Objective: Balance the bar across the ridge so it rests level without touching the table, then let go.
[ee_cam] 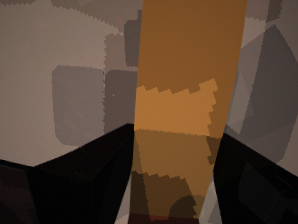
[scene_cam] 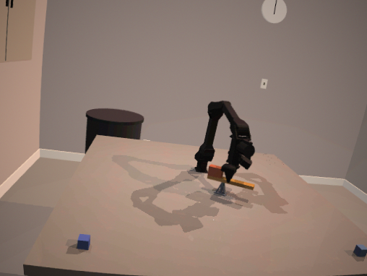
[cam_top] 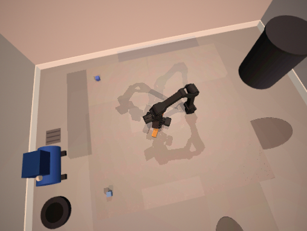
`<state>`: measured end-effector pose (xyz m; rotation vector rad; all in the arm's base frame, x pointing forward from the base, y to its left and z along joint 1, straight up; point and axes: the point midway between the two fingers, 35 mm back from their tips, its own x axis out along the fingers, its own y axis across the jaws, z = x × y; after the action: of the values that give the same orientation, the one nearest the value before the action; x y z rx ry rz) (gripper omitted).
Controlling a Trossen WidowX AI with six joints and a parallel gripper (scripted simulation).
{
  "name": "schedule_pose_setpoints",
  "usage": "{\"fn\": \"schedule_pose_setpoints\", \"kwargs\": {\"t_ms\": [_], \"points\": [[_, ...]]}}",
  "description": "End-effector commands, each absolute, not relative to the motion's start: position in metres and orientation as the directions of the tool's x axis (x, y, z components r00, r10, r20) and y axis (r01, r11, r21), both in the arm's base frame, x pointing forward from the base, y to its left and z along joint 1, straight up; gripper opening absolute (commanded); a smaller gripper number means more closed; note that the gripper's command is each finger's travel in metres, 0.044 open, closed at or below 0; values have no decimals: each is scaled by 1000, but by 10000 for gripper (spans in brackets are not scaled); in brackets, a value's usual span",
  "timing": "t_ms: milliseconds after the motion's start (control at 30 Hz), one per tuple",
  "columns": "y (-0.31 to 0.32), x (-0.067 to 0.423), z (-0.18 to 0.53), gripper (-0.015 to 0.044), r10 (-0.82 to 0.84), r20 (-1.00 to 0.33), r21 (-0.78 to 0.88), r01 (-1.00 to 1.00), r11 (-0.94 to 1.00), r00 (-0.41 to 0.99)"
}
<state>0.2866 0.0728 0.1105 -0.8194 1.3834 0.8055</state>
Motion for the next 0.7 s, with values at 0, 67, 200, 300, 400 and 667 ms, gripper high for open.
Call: {"fn": "schedule_pose_setpoints", "kwargs": {"t_ms": [0, 67, 200, 300, 400, 667], "points": [[73, 286, 108, 0, 7, -1000, -21, -867, 498, 28], [73, 286, 108, 0, 7, -1000, -21, -867, 498, 28], [73, 286, 107, 0, 7, -1000, -20, -867, 498, 28], [73, 286, 107, 0, 7, -1000, -20, -867, 498, 28], [73, 287, 107, 0, 7, -1000, -20, -867, 498, 28], [73, 287, 106, 0, 7, -1000, -20, -867, 498, 28]]}}
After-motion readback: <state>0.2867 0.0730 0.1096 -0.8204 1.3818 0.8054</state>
